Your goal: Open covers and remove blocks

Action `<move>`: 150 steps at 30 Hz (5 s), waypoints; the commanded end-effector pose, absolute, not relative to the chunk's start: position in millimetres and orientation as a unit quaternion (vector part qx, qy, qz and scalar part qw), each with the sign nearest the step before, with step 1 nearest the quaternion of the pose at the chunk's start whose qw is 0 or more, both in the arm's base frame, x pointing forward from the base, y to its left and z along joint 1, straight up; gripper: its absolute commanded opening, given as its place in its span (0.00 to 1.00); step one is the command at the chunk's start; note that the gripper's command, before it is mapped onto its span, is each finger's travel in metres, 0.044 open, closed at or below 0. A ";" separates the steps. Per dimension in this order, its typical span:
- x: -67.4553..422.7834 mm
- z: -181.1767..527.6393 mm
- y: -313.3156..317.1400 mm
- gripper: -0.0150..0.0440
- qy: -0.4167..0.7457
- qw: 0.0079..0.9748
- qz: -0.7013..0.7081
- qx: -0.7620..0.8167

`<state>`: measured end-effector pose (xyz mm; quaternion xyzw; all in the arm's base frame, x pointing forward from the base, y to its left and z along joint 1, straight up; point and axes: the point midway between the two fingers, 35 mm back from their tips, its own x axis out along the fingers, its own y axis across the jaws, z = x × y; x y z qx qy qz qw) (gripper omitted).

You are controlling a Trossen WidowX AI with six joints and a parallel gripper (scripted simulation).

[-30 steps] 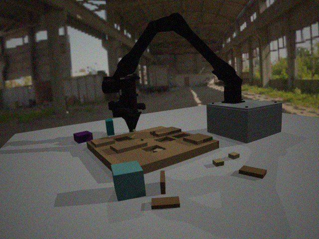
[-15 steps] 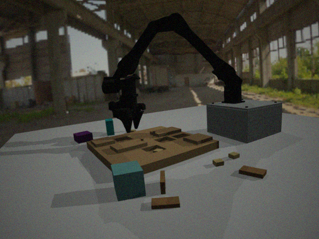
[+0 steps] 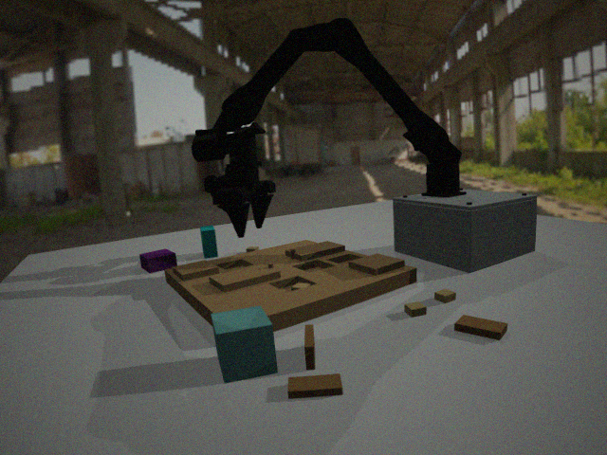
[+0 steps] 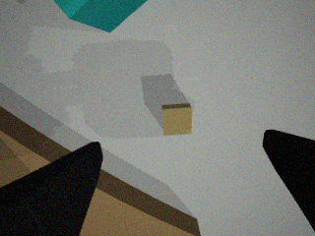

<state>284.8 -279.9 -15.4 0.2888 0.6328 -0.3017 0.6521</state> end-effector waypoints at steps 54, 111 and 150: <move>359.4 21.6 -53.8 0.25 0.693 0.710 0.083 -0.090; 352.6 20.0 29.1 0.25 0.365 0.373 0.595 -0.611; 356.5 -42.3 27.9 0.25 0.365 0.373 0.595 -0.611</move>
